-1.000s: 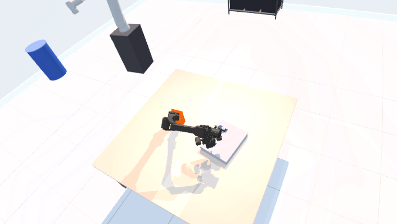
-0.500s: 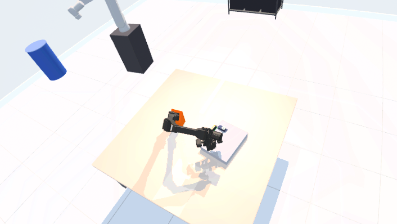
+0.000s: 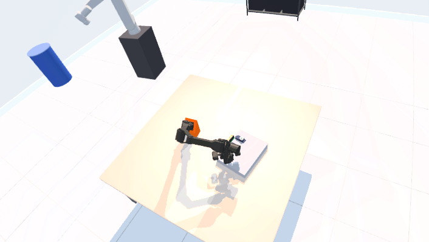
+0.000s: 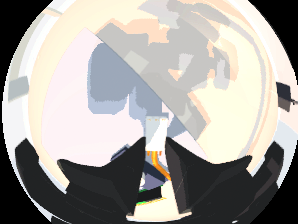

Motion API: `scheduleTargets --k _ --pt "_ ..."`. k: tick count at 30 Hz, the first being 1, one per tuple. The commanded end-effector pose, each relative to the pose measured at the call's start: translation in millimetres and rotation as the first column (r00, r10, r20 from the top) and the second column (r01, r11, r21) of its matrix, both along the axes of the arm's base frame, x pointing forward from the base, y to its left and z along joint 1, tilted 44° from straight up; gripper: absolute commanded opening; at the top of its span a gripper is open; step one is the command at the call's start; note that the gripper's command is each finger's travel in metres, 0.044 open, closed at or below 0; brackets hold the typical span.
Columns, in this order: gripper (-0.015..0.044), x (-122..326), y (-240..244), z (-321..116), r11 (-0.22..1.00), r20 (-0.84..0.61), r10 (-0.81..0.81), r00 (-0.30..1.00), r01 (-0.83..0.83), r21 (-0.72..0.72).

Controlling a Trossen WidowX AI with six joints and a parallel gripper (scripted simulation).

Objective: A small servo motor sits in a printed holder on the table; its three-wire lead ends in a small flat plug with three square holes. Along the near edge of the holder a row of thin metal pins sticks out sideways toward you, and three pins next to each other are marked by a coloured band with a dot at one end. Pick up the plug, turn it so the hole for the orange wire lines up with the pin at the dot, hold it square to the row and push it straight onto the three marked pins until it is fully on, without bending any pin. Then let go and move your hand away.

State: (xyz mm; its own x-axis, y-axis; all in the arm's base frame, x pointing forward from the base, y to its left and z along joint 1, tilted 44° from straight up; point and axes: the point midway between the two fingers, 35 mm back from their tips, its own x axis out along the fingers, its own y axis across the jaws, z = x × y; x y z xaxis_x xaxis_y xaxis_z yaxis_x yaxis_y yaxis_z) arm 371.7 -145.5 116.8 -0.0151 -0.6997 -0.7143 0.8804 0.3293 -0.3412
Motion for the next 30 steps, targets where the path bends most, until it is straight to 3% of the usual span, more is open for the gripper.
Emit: scheduleTargets --k 1,4,18,30 --pt "0.0036 0 -1 -2 1.000 -0.005 0.002 1.000 -0.002 -0.001" --pt "0.0000 0 0 -1 1.000 -0.005 0.002 1.000 -0.002 -0.001" --pt "0.0000 1 40 39 1.000 -0.006 0.002 1.000 -0.002 0.001" --pt "0.0000 -20 76 12 0.990 -0.136 0.142 0.981 -0.139 0.029"
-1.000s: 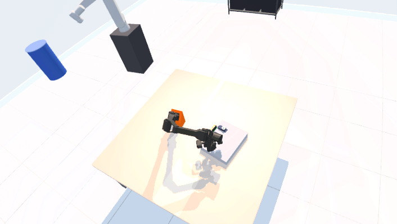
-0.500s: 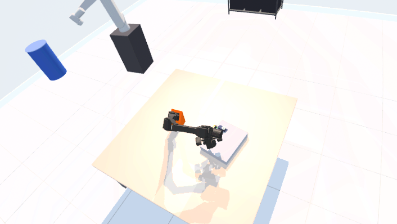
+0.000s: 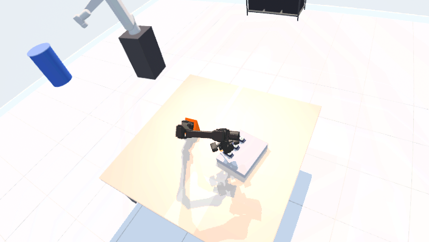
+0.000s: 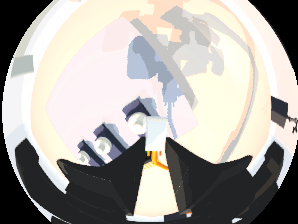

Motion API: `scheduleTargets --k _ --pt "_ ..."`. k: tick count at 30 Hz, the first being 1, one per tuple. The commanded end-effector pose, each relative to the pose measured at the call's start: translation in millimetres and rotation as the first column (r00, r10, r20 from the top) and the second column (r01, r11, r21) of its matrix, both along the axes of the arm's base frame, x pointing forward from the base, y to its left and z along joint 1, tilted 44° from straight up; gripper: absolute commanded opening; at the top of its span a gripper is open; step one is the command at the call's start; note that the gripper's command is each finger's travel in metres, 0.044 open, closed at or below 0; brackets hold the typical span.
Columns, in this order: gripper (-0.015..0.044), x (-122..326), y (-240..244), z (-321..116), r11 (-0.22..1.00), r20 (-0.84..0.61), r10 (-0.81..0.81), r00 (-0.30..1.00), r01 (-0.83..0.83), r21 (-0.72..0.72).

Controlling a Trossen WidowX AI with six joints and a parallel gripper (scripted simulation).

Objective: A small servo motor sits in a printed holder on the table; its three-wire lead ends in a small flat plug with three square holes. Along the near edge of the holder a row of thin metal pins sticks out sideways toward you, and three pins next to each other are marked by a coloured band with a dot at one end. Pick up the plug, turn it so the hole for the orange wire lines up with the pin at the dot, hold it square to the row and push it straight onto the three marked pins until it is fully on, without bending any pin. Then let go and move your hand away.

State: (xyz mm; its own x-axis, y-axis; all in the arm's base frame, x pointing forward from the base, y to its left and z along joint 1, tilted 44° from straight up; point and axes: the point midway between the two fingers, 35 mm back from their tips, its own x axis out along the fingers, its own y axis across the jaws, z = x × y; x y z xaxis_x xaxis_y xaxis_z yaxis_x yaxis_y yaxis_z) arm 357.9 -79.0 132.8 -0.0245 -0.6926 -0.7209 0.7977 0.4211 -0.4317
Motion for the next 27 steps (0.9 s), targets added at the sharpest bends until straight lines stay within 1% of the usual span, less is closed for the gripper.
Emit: scheduleTargets --k 1,14,27 --pt "0.0000 -9 13 -7 0.999 -0.039 0.053 0.998 -0.052 0.010" --pt "0.0000 -51 51 -41 0.970 -0.217 0.242 0.946 -0.237 0.046" --pt "0.0000 -102 75 -72 0.910 -0.384 0.407 0.829 -0.402 0.099"
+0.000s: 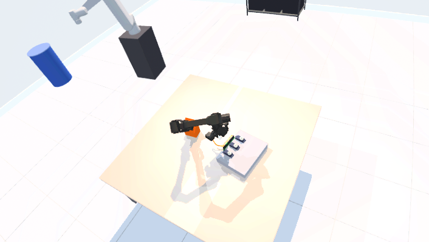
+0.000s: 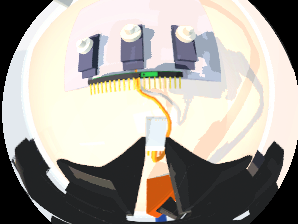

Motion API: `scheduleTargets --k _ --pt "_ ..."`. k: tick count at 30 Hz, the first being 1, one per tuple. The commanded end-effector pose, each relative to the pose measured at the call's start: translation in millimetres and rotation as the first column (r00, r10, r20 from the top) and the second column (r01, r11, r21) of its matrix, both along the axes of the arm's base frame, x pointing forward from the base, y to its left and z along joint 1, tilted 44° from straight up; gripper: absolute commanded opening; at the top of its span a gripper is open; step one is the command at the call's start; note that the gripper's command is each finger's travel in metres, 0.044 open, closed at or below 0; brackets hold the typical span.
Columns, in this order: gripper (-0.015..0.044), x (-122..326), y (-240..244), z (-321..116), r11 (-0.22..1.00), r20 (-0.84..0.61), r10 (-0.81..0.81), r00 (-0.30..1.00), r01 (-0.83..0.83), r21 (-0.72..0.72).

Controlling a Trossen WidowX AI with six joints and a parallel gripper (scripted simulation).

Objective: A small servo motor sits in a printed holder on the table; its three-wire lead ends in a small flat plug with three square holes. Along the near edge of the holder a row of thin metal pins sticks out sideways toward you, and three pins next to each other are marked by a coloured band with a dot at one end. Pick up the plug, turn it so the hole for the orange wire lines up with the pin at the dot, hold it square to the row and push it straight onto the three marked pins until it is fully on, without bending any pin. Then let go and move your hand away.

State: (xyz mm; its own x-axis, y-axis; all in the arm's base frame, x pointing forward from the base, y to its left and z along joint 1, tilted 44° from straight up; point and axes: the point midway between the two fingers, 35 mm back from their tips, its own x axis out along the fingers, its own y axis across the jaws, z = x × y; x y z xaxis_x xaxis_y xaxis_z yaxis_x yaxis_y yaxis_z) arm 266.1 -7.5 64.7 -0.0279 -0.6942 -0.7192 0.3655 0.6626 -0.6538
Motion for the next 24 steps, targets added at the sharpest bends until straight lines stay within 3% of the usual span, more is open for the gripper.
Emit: scheduleTargets --k 1,13,24 --pt "0.0000 -13 4 -5 0.999 -0.037 0.045 0.998 -0.045 0.004" --pt "0.0000 -17 -22 -35 0.998 -0.048 0.057 0.997 -0.057 0.002" --pt "0.0000 7 -28 -27 0.998 -0.047 0.057 0.997 -0.057 0.001"
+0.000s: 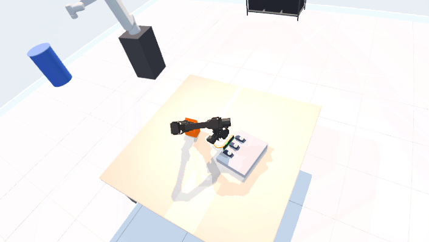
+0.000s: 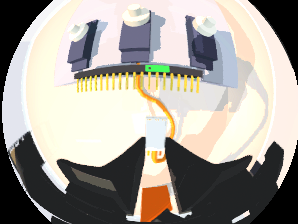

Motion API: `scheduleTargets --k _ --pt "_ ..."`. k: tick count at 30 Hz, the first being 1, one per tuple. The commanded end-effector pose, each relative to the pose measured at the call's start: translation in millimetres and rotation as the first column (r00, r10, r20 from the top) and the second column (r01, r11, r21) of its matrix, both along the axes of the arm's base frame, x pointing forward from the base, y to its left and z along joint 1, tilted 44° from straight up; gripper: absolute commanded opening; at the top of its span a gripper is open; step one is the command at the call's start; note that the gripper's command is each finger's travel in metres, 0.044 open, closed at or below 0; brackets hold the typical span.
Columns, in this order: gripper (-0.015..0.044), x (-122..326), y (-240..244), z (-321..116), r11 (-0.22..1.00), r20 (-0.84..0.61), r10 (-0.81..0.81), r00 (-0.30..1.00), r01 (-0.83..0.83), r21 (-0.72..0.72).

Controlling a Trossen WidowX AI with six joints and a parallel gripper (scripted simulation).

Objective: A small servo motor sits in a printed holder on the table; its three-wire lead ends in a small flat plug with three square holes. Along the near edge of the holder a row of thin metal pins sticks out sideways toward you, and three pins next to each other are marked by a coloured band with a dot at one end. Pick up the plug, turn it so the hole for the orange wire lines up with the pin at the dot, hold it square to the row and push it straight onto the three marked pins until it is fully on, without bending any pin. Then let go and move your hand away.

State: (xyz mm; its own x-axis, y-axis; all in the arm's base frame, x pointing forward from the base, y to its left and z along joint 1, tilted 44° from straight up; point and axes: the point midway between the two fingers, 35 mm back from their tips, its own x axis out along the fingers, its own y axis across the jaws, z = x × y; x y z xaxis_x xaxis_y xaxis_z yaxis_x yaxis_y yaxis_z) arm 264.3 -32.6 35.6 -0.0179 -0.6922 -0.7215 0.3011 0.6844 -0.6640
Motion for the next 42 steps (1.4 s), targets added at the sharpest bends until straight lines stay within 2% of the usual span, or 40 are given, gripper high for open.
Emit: scheduleTargets --k 1,42 --pt "0.0000 12 -4 3 1.000 -0.007 0.001 1.000 -0.001 -0.005" --pt "0.0000 32 -8 5 1.000 -0.006 0.001 1.000 -0.001 -0.005"
